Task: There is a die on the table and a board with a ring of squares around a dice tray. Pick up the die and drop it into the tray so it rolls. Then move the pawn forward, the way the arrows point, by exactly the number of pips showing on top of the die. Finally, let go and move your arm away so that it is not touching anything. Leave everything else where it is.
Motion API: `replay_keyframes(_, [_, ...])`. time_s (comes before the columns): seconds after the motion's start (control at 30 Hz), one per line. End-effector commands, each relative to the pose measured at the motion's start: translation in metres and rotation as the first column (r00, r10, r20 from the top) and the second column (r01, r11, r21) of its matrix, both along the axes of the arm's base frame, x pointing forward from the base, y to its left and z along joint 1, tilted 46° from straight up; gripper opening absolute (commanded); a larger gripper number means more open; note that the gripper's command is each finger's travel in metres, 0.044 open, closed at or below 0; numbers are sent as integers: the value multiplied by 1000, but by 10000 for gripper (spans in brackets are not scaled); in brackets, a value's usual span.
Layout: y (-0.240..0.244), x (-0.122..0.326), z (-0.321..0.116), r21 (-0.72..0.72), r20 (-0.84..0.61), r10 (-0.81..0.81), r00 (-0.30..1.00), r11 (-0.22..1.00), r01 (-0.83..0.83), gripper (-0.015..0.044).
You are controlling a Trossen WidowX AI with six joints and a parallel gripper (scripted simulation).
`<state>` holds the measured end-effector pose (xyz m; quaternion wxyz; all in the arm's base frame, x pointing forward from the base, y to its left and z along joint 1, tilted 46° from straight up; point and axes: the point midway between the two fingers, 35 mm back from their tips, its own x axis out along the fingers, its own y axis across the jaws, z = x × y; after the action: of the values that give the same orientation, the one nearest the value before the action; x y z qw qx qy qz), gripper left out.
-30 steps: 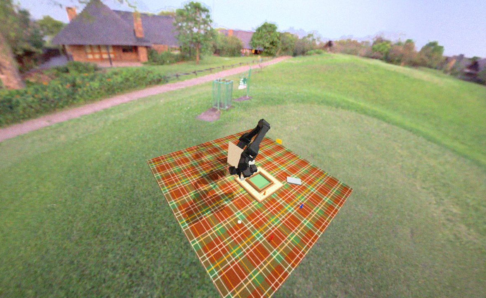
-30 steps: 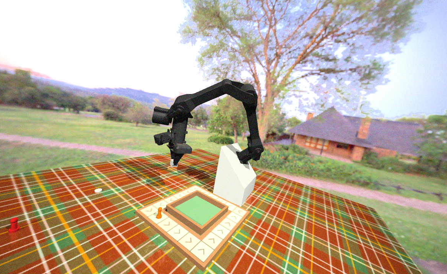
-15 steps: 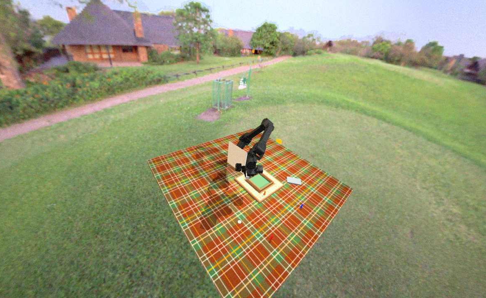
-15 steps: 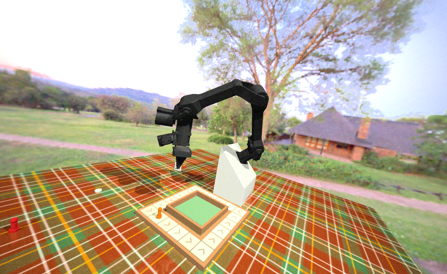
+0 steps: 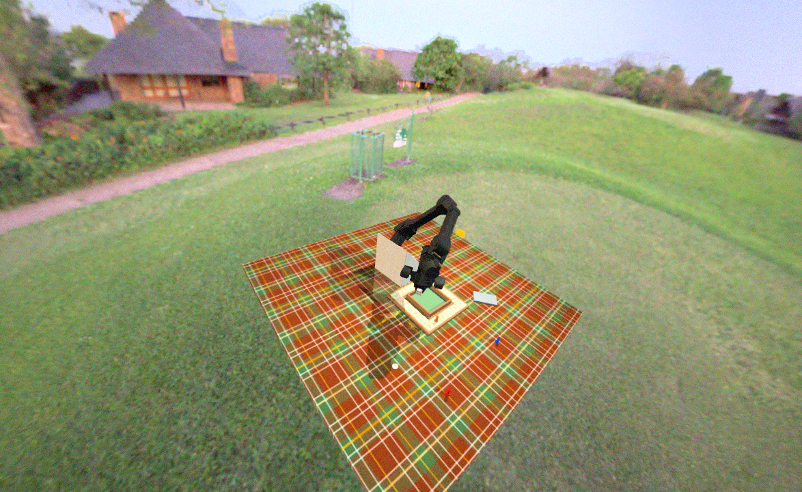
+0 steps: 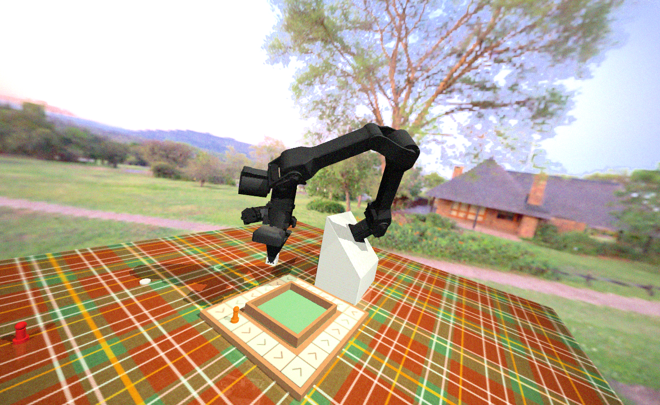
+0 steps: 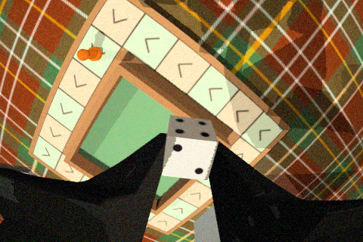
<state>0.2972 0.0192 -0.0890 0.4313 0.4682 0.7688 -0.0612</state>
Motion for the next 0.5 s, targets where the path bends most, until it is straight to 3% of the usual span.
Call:
replay_keyframes(0.0, [14, -1, 7, -13, -62, -67, 996, 998, 66, 0])
replay_keyframes(0.47, [63, -12, 35, -99, -277, -298, 914, 954, 281, 0])
